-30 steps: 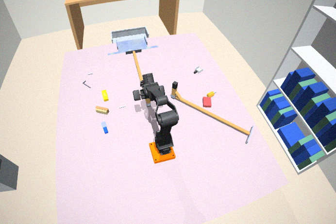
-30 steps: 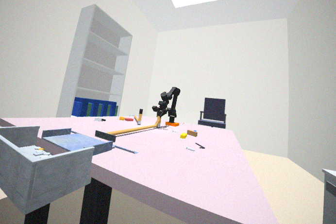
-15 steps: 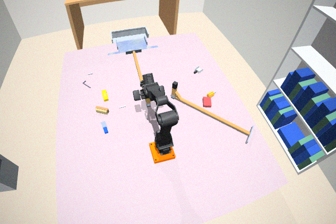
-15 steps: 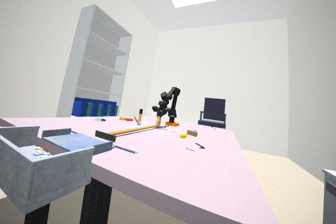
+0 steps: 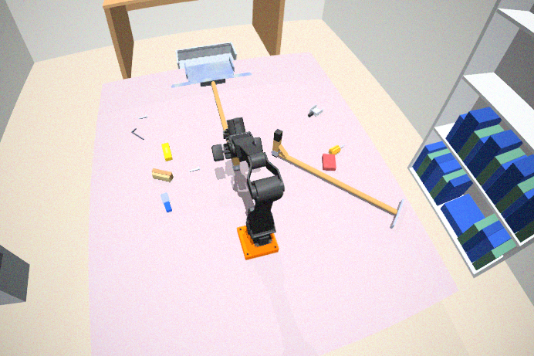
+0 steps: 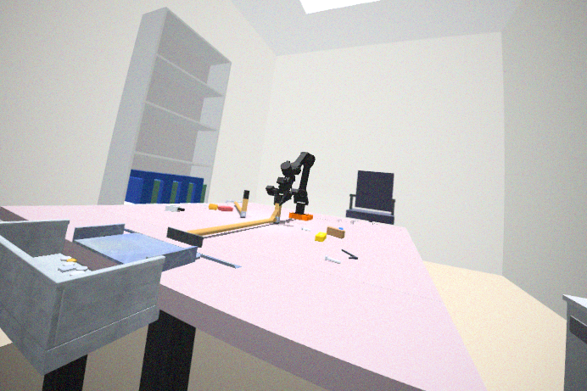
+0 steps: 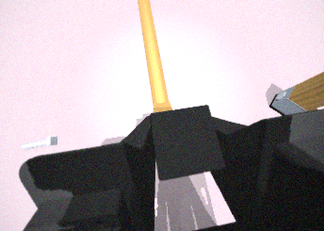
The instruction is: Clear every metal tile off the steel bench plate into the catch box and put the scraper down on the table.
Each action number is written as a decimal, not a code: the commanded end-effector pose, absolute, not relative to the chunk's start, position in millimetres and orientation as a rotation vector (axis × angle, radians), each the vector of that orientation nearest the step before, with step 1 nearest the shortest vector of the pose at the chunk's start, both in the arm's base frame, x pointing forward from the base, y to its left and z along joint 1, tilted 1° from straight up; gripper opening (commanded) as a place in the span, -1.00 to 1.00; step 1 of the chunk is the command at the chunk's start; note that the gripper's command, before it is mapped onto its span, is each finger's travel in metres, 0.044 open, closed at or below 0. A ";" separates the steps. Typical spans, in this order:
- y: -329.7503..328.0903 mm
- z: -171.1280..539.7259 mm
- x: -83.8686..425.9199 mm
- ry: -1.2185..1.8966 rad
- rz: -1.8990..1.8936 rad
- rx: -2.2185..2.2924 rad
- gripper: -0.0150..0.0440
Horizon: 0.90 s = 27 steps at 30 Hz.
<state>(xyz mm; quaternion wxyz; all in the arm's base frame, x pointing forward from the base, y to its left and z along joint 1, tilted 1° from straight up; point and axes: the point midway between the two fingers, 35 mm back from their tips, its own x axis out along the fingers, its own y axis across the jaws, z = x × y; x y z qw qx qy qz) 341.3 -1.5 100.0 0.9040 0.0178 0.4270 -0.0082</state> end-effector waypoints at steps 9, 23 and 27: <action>-2.1 98.8 341.0 0.883 -0.018 0.038 -0.14; -2.1 103.0 341.0 0.883 -0.018 0.038 1.00; -2.4 114.4 340.3 0.883 -0.018 0.038 1.00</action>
